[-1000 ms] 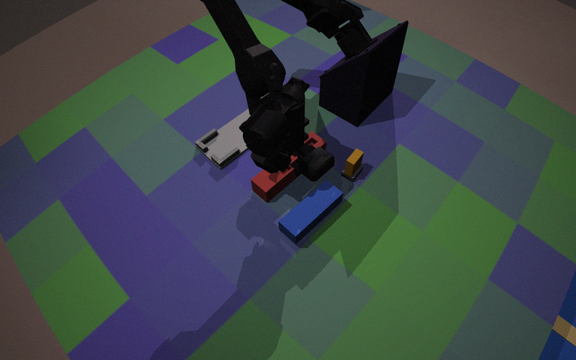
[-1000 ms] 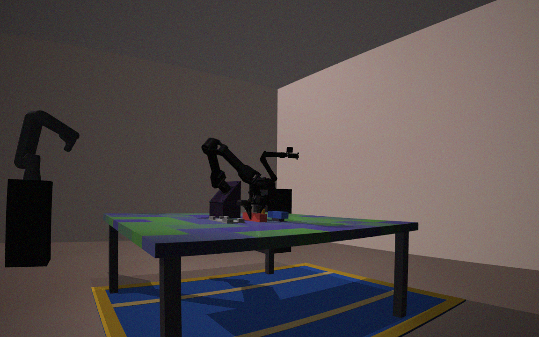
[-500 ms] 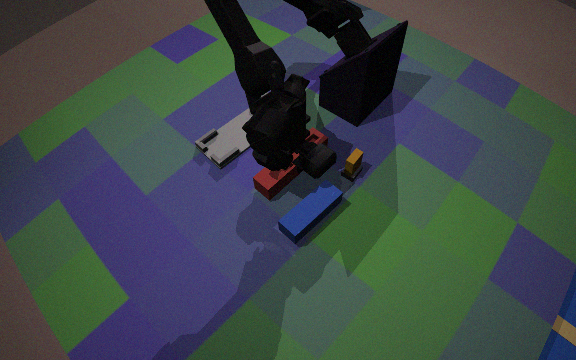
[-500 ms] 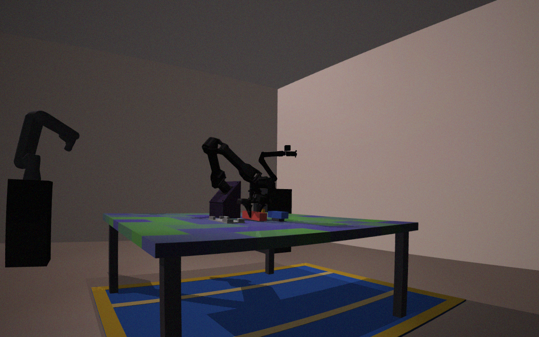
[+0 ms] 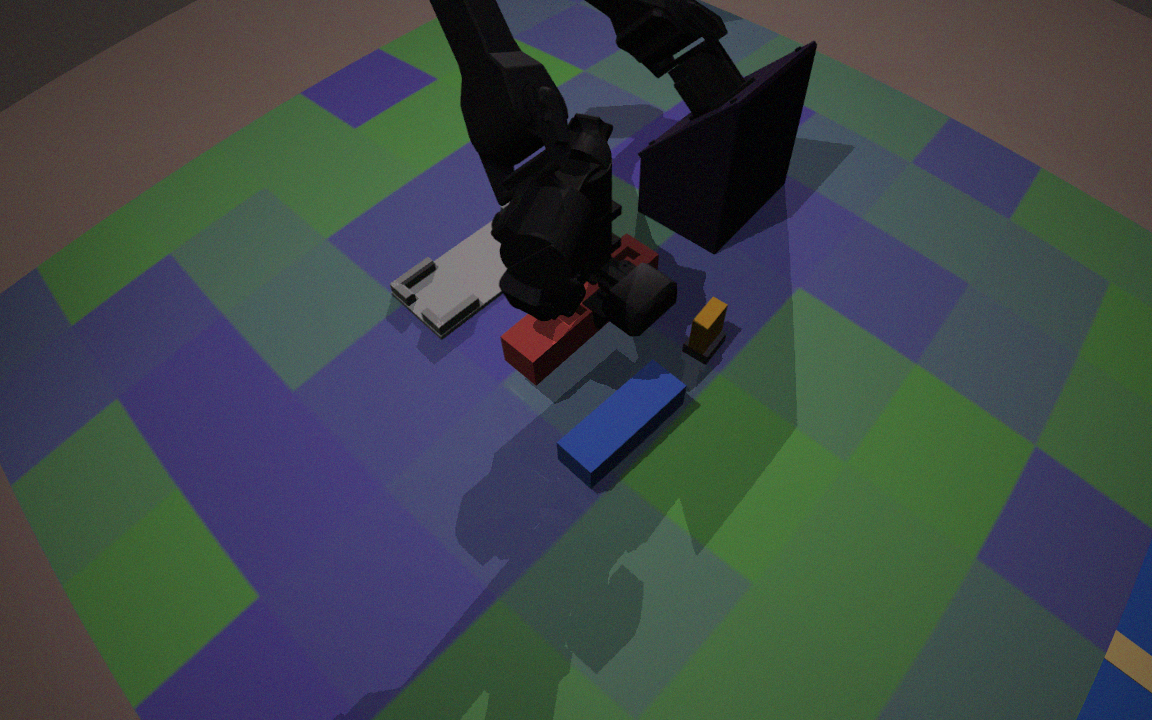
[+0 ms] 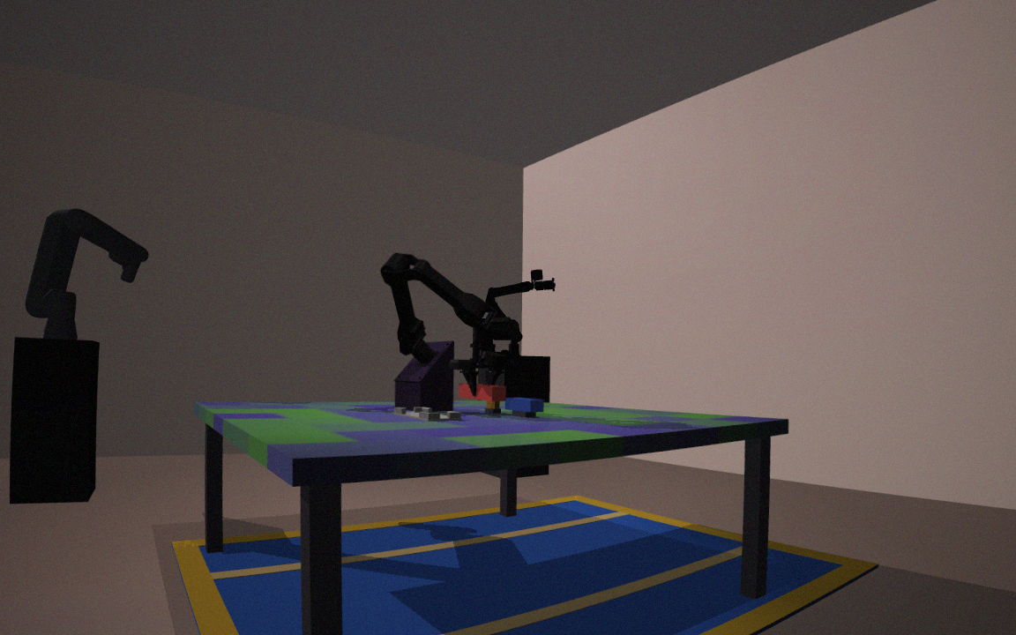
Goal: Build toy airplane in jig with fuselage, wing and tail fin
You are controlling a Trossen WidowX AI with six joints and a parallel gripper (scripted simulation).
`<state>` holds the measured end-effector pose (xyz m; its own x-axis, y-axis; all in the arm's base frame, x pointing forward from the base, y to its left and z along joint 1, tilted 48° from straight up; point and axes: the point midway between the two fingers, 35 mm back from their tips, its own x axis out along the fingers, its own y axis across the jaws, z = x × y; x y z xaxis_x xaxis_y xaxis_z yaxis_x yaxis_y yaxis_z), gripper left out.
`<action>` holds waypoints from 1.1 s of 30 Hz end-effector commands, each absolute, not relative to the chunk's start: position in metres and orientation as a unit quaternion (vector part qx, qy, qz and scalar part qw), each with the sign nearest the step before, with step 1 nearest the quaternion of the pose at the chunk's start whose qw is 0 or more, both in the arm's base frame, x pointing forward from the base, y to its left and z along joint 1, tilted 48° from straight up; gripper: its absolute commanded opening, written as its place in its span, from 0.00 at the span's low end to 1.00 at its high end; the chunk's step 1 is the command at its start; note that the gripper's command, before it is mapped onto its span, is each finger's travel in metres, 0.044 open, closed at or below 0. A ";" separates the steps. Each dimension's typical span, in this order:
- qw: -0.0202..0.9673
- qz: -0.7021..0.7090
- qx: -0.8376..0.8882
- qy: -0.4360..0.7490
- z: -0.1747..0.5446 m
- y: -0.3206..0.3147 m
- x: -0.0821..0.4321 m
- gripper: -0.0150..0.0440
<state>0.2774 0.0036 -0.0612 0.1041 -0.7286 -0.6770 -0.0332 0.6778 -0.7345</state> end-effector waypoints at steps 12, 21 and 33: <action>0.684 -0.256 -0.304 0.612 -0.025 0.041 0.274 0.25; 0.683 -0.259 -0.306 0.611 -0.005 0.058 0.266 0.25; 0.683 -0.251 -0.306 0.614 0.002 0.046 0.269 0.25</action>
<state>0.2667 0.0520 -0.0043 0.1113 -0.7281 -0.6763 -0.0317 0.6776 -0.7347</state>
